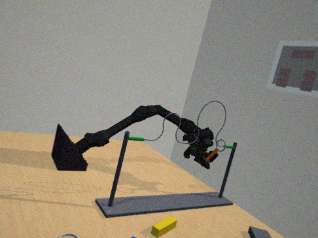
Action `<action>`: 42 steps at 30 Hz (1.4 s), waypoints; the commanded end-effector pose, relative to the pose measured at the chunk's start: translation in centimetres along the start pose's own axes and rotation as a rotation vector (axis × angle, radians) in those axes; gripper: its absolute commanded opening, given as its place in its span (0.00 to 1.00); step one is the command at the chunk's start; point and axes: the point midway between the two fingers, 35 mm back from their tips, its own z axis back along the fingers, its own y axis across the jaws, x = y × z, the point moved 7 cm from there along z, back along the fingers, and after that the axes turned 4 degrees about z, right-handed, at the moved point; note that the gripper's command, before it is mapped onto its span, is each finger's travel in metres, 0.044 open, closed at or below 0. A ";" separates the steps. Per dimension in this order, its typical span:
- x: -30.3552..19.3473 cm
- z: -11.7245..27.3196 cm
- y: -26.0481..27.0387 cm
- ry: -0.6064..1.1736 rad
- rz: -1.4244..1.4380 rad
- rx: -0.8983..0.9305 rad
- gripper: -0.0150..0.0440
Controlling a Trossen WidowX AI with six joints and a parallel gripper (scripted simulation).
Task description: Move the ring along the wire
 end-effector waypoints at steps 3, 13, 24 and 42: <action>-0.3 -0.2 -1.2 0.012 0.066 -0.038 0.00; -0.3 -0.1 -3.4 0.013 0.225 -0.129 0.00; 0.3 0.3 -6.0 0.015 0.434 -0.247 0.00; 2.7 1.7 -10.0 0.018 0.829 -0.468 0.00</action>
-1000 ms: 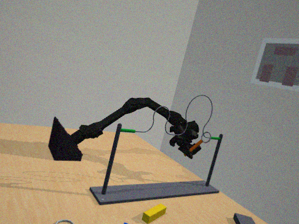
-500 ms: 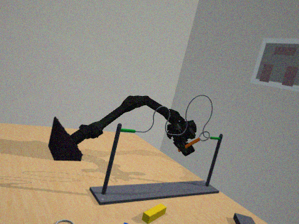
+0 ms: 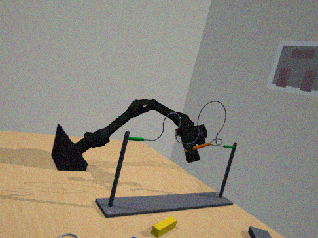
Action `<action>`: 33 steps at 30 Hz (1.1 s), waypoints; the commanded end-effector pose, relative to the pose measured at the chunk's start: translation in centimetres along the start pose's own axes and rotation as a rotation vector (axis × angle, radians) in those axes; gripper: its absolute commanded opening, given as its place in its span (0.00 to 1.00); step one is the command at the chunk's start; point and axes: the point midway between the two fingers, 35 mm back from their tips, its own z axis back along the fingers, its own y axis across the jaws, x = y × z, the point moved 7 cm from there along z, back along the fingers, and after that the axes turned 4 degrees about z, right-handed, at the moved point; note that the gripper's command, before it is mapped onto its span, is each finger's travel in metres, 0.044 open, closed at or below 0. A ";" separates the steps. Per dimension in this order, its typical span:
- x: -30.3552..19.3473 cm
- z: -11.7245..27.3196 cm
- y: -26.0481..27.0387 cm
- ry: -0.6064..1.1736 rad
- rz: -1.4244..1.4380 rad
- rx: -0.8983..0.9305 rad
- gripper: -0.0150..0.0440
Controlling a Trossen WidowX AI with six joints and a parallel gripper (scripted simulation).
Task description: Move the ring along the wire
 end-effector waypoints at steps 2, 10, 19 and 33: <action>-0.2 0.0 -1.4 0.005 0.109 -0.065 0.00; 0.0 0.1 -3.5 0.006 0.285 -0.164 0.00; 0.7 0.6 -5.9 0.008 0.483 -0.273 0.00; 2.6 1.7 -8.8 0.012 0.769 -0.432 0.00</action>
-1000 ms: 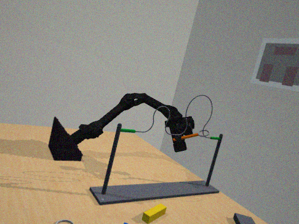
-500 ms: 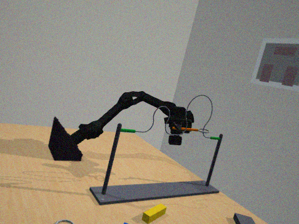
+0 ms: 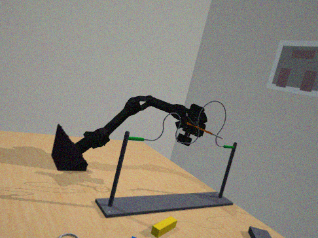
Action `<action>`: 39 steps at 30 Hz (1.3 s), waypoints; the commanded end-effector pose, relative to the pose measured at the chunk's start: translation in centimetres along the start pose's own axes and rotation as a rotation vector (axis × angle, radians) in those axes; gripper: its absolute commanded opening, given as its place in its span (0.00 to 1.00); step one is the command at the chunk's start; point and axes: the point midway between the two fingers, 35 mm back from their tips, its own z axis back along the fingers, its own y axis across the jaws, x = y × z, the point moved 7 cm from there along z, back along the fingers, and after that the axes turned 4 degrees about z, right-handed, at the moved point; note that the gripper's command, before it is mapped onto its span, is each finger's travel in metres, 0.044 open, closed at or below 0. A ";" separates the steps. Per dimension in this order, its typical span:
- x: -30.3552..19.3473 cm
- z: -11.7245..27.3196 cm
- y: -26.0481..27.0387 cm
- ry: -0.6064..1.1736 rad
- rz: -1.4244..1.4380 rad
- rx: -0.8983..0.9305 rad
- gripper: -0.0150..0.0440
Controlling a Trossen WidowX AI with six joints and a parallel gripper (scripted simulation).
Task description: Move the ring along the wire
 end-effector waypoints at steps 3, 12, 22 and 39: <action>-0.2 0.1 -1.5 -0.001 0.094 -0.061 0.00; -0.4 -0.8 -3.6 -0.079 0.223 -0.127 0.00; 0.0 -0.5 -4.9 -0.078 0.265 -0.149 0.00; 0.1 -0.5 -5.5 -0.079 0.153 -0.094 0.00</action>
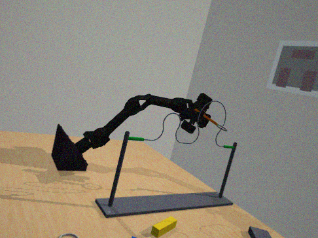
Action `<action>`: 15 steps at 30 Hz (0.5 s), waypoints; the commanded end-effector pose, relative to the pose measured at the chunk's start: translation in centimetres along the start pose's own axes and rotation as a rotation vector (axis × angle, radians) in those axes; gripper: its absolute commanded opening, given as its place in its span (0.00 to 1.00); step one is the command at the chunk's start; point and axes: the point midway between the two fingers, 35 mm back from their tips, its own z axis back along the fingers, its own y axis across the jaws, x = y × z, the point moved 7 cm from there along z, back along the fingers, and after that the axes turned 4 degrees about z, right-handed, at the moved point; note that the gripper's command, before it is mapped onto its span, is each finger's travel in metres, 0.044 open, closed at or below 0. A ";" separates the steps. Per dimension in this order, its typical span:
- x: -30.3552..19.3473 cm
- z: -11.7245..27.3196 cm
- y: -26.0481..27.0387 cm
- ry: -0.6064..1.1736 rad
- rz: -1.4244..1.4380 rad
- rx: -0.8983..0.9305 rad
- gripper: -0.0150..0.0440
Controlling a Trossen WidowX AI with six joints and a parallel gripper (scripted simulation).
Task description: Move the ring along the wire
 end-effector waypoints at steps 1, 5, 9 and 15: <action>0.2 -0.2 0.1 -0.003 -0.038 0.024 0.00; 0.2 -0.2 0.1 -0.002 -0.081 0.043 0.00; 0.2 -0.2 0.1 -0.002 -0.125 0.064 0.00; 0.2 -0.2 0.1 -0.001 -0.192 0.095 0.00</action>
